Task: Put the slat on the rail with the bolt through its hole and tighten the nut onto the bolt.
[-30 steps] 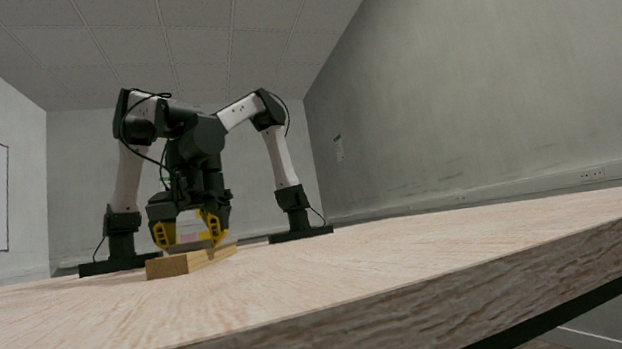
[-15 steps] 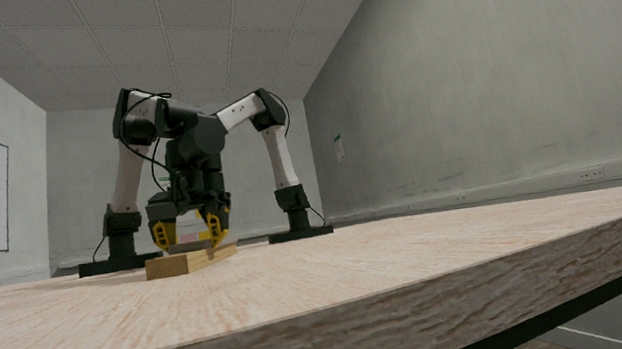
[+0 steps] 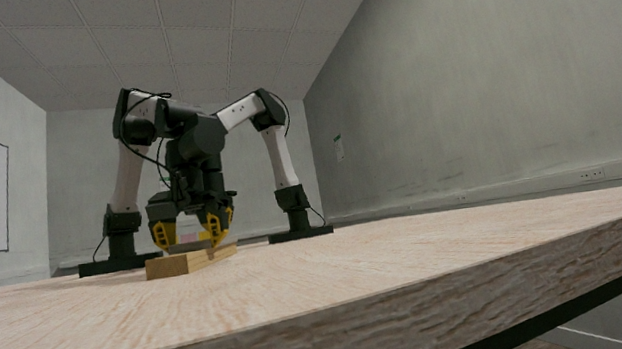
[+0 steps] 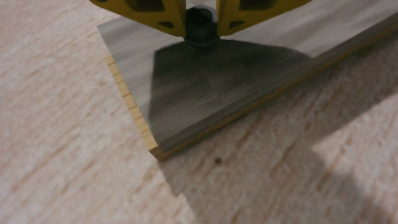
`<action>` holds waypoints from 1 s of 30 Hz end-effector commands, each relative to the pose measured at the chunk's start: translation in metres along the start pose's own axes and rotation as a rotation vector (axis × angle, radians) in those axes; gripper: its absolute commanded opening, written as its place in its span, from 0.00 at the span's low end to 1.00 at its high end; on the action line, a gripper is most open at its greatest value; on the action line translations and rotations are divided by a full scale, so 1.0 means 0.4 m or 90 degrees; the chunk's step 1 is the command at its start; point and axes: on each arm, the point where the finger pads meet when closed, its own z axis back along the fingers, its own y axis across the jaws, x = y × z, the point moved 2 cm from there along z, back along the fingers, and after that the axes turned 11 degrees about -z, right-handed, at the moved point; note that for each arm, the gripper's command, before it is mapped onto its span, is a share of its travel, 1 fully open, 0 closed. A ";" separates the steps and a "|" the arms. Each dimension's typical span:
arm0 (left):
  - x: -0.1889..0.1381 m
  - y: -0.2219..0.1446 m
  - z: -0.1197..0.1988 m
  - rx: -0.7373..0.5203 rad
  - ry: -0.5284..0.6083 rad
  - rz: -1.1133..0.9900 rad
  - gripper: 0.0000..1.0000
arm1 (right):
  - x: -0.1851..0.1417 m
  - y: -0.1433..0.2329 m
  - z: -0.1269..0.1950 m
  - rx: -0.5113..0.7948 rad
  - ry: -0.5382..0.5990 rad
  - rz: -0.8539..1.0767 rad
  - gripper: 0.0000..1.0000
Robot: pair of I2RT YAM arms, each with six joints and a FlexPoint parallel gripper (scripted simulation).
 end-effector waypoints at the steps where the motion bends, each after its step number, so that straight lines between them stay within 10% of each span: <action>1: -0.001 0.011 0.003 -0.003 -0.002 -0.119 0.14 | 0.006 0.006 0.017 0.011 -0.008 -0.001 0.67; 10: -0.002 0.011 0.003 -0.004 -0.002 -0.331 0.14 | 0.006 0.006 0.017 0.011 -0.008 -0.001 0.67; 30: -0.002 0.011 0.003 -0.004 -0.002 -0.333 0.14 | 0.006 0.006 0.017 0.011 -0.008 -0.001 0.67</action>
